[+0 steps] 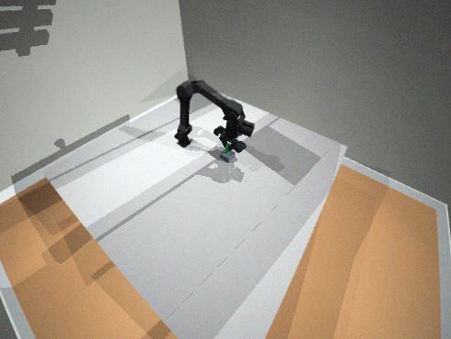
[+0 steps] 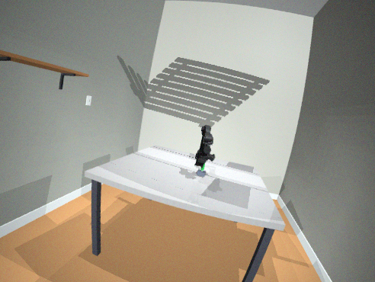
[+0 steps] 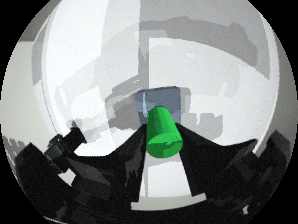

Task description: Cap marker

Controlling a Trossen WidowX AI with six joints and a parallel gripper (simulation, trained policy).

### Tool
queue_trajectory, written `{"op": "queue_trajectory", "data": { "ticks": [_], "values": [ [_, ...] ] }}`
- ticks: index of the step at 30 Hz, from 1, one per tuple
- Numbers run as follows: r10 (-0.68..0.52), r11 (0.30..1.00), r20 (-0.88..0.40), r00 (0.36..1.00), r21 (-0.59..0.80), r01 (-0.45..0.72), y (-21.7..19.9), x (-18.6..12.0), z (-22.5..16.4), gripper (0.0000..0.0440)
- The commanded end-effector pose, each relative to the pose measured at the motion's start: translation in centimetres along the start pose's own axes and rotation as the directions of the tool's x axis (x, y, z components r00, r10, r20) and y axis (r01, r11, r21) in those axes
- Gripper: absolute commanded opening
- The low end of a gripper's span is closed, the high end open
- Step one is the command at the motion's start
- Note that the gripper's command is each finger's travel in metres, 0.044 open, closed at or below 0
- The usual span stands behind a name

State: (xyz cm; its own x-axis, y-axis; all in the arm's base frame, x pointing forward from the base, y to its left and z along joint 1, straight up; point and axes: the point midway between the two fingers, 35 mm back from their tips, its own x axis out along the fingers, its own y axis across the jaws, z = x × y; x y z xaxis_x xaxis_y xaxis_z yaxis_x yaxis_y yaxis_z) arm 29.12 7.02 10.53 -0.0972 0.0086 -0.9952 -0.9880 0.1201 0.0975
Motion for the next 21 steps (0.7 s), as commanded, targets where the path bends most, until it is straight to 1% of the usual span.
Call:
{"op": "queue_trajectory", "data": {
  "ticks": [1,21],
  "values": [
    [0.045,0.999,-0.019,0.999,-0.021,-0.046,0.46,1.91,-0.05,0.0066],
    [0.003,0.994,-0.036,0.999,-0.11,-0.007,-0.15,2.66,-0.54,0.0099]
  ]
}}
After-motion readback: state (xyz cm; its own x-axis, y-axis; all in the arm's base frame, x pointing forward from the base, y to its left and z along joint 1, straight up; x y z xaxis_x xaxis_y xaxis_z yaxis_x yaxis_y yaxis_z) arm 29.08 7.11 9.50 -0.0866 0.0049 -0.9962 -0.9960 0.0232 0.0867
